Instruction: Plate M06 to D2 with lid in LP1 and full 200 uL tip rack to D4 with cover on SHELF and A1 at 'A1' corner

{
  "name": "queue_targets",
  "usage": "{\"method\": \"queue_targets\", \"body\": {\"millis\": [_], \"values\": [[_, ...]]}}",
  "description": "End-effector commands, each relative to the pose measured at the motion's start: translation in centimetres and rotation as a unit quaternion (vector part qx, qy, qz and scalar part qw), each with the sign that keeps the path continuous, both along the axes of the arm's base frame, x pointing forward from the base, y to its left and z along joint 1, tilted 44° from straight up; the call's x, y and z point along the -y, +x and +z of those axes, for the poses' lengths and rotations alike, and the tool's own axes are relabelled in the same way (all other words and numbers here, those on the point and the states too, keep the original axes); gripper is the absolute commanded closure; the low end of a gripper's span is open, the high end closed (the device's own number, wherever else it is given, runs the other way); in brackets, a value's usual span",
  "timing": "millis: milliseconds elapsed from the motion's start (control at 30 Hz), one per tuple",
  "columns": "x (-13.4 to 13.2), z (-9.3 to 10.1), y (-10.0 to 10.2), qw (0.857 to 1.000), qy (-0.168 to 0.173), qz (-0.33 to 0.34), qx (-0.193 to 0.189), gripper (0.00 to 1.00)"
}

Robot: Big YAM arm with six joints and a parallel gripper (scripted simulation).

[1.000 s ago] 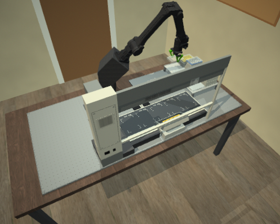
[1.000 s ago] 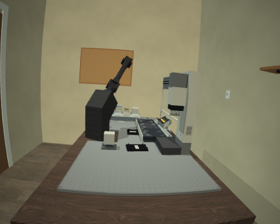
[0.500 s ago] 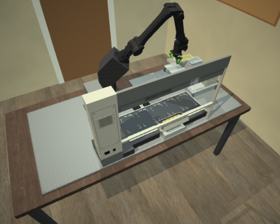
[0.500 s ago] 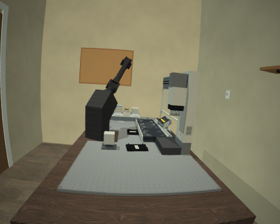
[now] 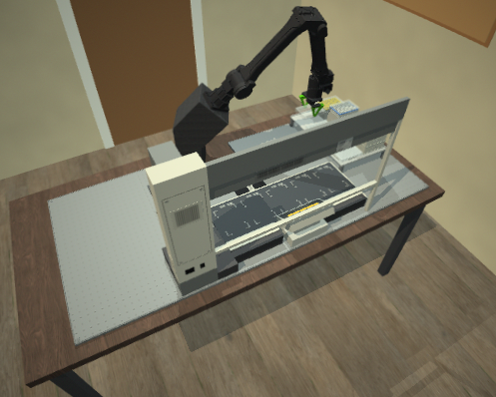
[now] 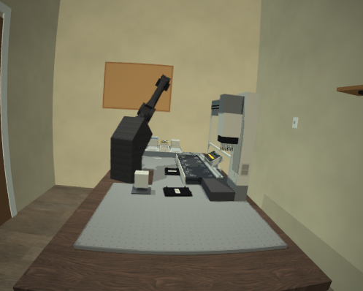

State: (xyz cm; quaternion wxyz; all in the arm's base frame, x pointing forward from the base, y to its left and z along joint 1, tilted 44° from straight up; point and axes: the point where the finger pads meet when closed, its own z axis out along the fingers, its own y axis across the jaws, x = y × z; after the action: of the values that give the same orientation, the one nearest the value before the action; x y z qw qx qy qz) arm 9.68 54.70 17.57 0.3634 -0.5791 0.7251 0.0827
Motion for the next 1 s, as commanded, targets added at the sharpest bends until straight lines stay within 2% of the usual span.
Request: {"method": "queue_targets", "body": {"millis": [0, 100, 233, 333, 367, 400, 500, 533, 567, 600, 667, 700, 767, 800, 967], "values": [[-1.1, 0.4, 0.7, 1.000, 0.012, 0.001, 0.004, 1.00], [-1.6, 0.2, 0.4, 1.000, 0.013, 0.005, 0.004, 1.00], [-2.1, 1.0, 1.3, 1.000, 0.025, 0.001, 0.005, 1.00], [-2.2, 0.7, 1.4, 1.000, 0.023, 0.001, 0.005, 1.00], [-2.5, 0.8, 0.2, 1.000, 0.025, 0.011, 0.005, 1.00], [-2.7, -0.1, 0.4, 1.000, 0.018, 0.011, 0.004, 1.00], [-2.7, -0.5, 1.7, 1.000, 0.018, 0.001, 0.005, 1.00], [-2.4, -1.1, 1.2, 1.000, 0.012, 0.004, 0.005, 1.00], [-2.1, -1.0, 1.0, 1.000, 0.013, 0.006, 0.005, 1.00], [-1.9, 0.0, 0.9, 1.000, 0.022, 0.007, 0.005, 1.00], [-2.0, -0.4, 0.8, 1.000, 0.016, 0.004, 0.002, 1.00], [-1.8, 0.5, 1.0, 1.000, 0.027, 0.006, 0.005, 1.00], [-2.0, -0.4, 0.8, 1.000, 0.016, 0.004, 0.002, 1.00], [-1.7, 0.3, 1.0, 1.000, 0.024, 0.005, 0.005, 1.00], [-1.5, 0.1, 1.1, 1.000, 0.023, 0.005, 0.005, 1.00]]}}
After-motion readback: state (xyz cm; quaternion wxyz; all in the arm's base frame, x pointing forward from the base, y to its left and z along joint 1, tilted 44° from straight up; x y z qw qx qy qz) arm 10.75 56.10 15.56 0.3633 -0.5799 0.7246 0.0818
